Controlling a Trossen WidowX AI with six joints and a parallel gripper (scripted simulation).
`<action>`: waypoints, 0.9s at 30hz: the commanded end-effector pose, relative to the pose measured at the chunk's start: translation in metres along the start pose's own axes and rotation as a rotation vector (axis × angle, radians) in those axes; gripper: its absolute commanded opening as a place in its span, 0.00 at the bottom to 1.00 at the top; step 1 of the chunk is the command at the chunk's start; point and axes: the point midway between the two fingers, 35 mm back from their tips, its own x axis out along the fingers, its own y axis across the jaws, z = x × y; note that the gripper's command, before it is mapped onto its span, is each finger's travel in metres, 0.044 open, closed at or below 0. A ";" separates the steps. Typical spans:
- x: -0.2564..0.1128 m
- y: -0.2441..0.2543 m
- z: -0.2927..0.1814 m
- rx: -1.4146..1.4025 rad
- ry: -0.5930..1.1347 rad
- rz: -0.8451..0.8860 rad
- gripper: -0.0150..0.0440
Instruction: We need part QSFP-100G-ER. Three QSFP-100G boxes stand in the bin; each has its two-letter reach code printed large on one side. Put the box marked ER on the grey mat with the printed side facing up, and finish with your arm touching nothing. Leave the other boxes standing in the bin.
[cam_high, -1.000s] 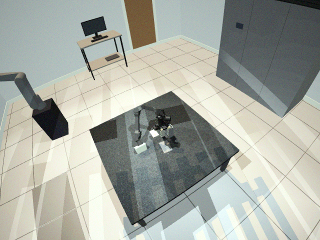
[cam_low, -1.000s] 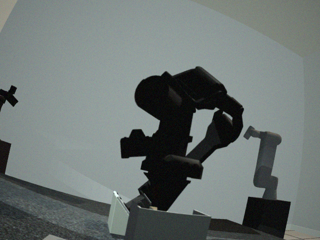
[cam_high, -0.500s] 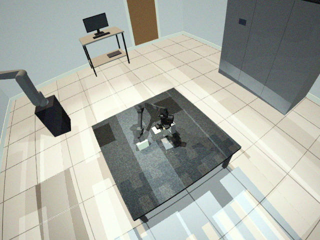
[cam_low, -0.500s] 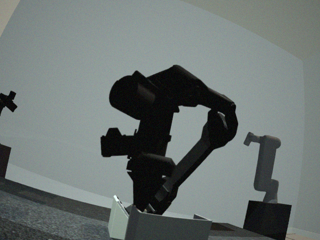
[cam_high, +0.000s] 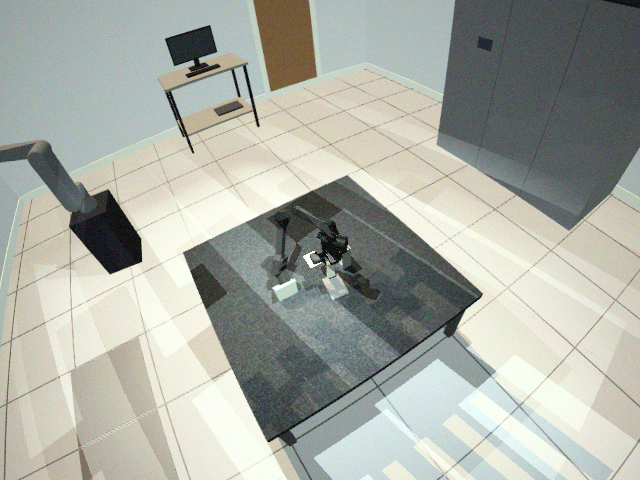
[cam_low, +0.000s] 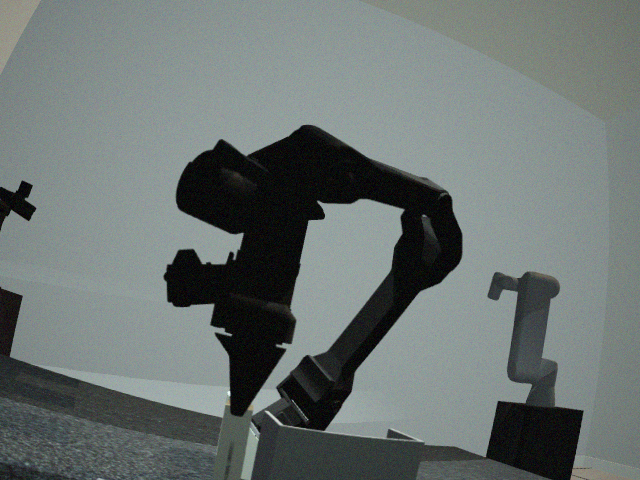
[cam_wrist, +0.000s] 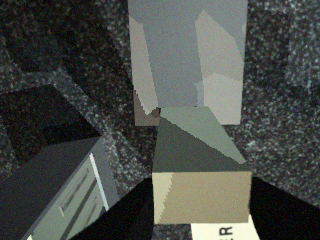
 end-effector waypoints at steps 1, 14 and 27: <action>0.001 -0.003 0.006 0.006 -0.001 -0.004 0.52; 0.014 -0.003 0.006 0.005 -0.001 -0.004 0.52; 0.015 -0.003 0.007 0.004 -0.004 -0.006 0.67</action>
